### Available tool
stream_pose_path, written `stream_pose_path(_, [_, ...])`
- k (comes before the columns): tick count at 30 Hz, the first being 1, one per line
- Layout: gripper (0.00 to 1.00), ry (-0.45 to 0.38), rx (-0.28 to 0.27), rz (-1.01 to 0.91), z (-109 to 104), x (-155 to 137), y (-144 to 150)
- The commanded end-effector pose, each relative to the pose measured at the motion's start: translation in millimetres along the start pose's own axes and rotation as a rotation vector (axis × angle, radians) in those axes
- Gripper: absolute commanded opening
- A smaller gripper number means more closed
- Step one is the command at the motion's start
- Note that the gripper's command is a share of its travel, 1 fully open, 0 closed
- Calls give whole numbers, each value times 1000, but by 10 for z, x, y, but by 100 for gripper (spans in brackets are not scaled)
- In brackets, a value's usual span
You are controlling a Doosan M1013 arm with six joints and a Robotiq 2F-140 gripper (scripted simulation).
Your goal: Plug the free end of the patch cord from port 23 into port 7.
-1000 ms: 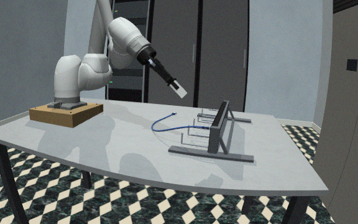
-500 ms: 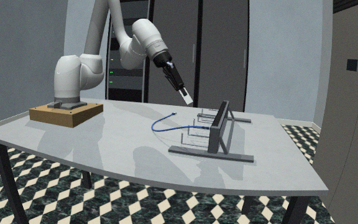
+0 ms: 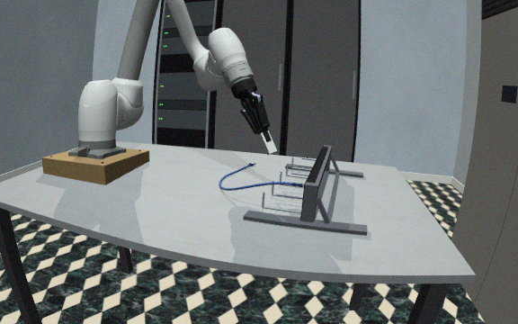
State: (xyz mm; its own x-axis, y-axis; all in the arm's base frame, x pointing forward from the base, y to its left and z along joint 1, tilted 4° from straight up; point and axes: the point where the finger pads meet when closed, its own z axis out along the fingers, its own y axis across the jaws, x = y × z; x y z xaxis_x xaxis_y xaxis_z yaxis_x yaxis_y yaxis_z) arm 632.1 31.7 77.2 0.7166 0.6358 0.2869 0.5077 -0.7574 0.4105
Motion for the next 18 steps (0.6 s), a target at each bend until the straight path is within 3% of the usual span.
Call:
stream_pose_path(1, [0,-50,139,-79,-33,85,-194])
stream_pose_path(8, [0,-74,196,-162,-90,186,-474])
stream_pose_path(9, [0,-86,236,-218,-139,251,-667])
stream_pose_path(18, [0,-110,384,-411,-366,459,-1357])
